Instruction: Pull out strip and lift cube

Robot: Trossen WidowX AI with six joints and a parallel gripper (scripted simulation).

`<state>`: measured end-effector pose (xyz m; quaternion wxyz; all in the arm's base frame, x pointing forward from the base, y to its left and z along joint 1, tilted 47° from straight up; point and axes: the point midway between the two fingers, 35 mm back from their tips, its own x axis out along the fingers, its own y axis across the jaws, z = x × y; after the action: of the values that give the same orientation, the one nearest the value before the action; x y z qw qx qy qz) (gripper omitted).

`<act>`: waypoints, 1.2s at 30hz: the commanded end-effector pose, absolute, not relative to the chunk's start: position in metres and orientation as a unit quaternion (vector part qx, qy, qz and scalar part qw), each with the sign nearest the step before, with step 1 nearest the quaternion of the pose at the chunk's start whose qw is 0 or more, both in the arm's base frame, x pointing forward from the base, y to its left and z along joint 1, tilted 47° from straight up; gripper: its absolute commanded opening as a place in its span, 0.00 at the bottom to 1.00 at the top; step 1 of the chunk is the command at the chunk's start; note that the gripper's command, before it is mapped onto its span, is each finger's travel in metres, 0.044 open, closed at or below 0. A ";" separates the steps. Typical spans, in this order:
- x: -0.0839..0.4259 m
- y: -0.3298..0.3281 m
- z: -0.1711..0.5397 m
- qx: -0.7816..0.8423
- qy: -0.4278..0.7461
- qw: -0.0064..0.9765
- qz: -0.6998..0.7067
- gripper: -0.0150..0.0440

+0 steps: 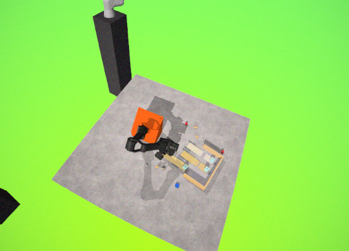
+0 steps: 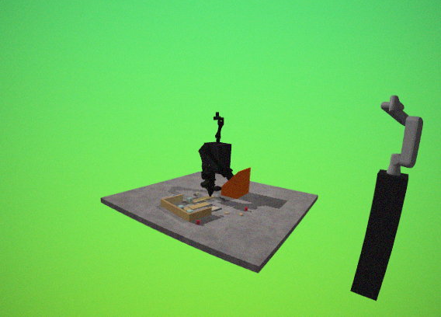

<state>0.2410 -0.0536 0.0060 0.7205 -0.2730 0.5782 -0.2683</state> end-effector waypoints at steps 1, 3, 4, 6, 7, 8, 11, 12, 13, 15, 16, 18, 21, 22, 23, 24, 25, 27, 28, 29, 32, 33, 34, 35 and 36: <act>0.226 -0.058 0.000 -0.275 0.588 0.711 -0.271 0.25; 0.223 -0.058 0.000 -0.275 0.588 0.710 -0.271 0.25; 0.222 -0.059 -0.001 -0.275 0.588 0.710 -0.271 0.25; 0.219 -0.059 -0.001 -0.275 0.589 0.710 -0.271 0.25; 0.218 -0.059 -0.001 -0.275 0.589 0.710 -0.271 0.25; 0.216 -0.059 -0.002 -0.275 0.589 0.710 -0.271 0.25; 0.212 -0.059 -0.002 -0.275 0.589 0.710 -0.271 0.25; 0.211 -0.059 -0.002 -0.275 0.589 0.710 -0.271 0.25; 0.210 -0.059 -0.003 -0.275 0.589 0.710 -0.271 0.25; 0.210 -0.059 -0.003 -0.275 0.589 0.710 -0.271 0.25; 0.210 -0.059 -0.003 -0.275 0.589 0.710 -0.271 0.25; 0.210 -0.059 -0.003 -0.275 0.589 0.710 -0.271 0.25; 0.210 -0.059 -0.003 -0.275 0.589 0.710 -0.271 0.25; 0.210 -0.059 -0.003 -0.275 0.589 0.710 -0.271 0.25; 0.210 -0.059 -0.003 -0.275 0.589 0.710 -0.271 0.25; 0.210 -0.059 -0.003 -0.275 0.589 0.710 -0.271 0.25; 0.210 -0.059 -0.003 -0.275 0.589 0.710 -0.271 0.25; 0.210 -0.059 -0.003 -0.275 0.589 0.710 -0.271 0.25; 0.210 -0.059 -0.003 -0.275 0.589 0.710 -0.271 0.25; 0.210 -0.059 -0.003 -0.275 0.589 0.710 -0.271 0.25; 0.210 -0.059 -0.003 -0.275 0.589 0.710 -0.271 0.25; 0.210 -0.059 -0.003 -0.275 0.589 0.710 -0.271 0.25; 0.210 -0.059 -0.003 -0.275 0.589 0.710 -0.271 0.25; 0.210 -0.059 -0.003 -0.275 0.589 0.710 -0.271 0.25; 0.210 -0.059 -0.003 -0.275 0.589 0.710 -0.271 0.25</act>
<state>0.2179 -0.0552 0.0008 0.7190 -0.2735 0.5798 -0.2686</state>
